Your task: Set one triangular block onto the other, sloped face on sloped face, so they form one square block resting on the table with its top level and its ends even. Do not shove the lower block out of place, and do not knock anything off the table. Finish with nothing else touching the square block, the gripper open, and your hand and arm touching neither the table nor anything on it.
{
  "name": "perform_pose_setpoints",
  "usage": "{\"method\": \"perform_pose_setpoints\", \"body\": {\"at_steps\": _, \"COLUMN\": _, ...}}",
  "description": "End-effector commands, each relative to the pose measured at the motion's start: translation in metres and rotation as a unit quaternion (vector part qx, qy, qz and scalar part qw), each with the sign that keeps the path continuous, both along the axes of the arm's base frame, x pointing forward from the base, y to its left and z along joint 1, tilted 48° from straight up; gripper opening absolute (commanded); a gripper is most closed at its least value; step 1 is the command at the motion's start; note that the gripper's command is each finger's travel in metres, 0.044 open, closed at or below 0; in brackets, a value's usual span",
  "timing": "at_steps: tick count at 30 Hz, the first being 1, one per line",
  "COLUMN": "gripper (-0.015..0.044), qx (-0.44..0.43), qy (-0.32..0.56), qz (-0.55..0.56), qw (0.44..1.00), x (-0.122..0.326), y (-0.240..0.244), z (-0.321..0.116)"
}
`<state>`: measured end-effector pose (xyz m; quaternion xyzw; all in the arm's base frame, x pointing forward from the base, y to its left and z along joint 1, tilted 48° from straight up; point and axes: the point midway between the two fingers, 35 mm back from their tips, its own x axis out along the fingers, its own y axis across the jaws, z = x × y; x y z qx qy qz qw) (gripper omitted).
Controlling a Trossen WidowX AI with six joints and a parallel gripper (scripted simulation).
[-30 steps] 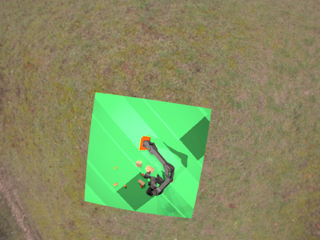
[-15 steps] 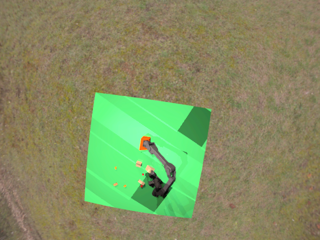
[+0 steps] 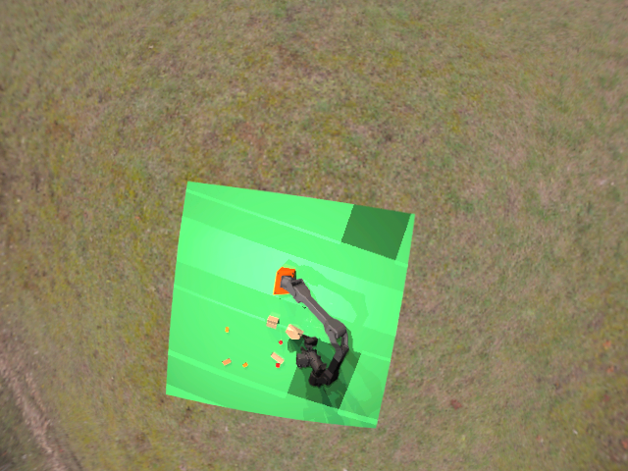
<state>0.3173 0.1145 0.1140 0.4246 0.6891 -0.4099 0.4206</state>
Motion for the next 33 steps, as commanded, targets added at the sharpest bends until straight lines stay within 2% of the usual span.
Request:
{"method": "perform_pose_setpoints", "body": {"at_steps": 1, "gripper": 0.0440, "qx": -0.142, "qy": 0.001, "qz": -0.224, "qw": 0.964, "x": 0.009, "y": 0.013, "z": 0.012}}
{"method": "perform_pose_setpoints", "body": {"at_steps": 18, "gripper": 0.0440, "qx": -0.142, "qy": 0.001, "qz": -0.224, "qw": 0.964, "x": 0.009, "y": 0.014, "z": 0.011}}
{"method": "perform_pose_setpoints", "body": {"at_steps": 33, "gripper": 0.0440, "qx": -0.142, "qy": 0.002, "qz": -0.224, "qw": 0.964, "x": -0.009, "y": 0.023, "z": -0.075}}
